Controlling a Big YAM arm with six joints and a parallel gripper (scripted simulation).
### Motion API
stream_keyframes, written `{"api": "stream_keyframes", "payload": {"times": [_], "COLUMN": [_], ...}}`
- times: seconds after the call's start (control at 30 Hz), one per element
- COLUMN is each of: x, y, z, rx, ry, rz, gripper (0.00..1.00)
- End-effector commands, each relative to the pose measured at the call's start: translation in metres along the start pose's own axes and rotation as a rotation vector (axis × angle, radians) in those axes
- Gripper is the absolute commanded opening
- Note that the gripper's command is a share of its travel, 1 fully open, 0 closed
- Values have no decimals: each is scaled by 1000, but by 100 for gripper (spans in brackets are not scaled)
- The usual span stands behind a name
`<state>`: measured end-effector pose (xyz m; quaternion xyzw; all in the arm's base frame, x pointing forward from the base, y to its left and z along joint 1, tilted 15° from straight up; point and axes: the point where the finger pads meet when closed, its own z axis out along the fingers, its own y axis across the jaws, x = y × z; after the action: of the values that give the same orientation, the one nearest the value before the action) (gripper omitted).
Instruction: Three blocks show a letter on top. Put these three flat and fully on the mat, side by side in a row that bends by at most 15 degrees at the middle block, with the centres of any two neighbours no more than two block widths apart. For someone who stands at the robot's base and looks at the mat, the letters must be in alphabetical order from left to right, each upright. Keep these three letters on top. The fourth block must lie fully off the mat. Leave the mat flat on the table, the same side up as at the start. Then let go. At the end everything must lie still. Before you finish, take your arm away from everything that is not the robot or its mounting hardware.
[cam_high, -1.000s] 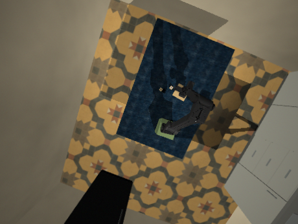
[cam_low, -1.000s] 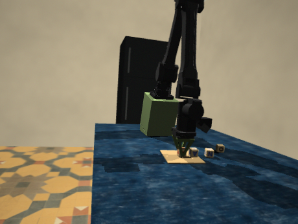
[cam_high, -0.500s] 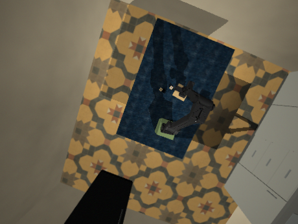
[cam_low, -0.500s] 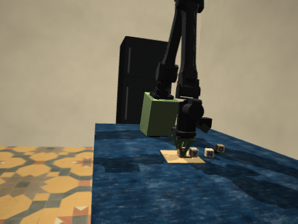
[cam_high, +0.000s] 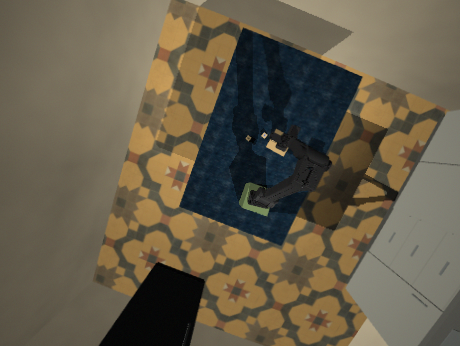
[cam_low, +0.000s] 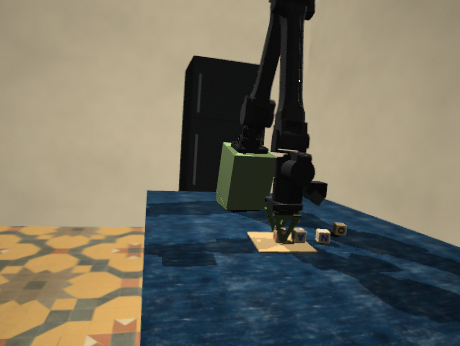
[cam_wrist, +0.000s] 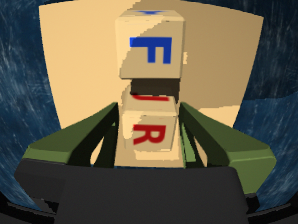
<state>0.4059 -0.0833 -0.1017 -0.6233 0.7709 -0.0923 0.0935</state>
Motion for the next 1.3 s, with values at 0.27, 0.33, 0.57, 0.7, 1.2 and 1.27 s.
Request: {"api": "stream_keyframes", "payload": {"times": [0.27,0.33,0.57,0.7,1.2,1.27], "x": [-6,-6,-6,-6,-6,-6], "y": [-3,-3,-3,-3,-3,-2], "z": [5,5,5,5,-11,-13], "rx": [2,2,2,2,8,8], "ry": [-3,-3,-3,-3,-3,-3], "rz": [-19,-19,-19,-19,-21,-21], "gripper": [56,56,56,56,56,56]}}
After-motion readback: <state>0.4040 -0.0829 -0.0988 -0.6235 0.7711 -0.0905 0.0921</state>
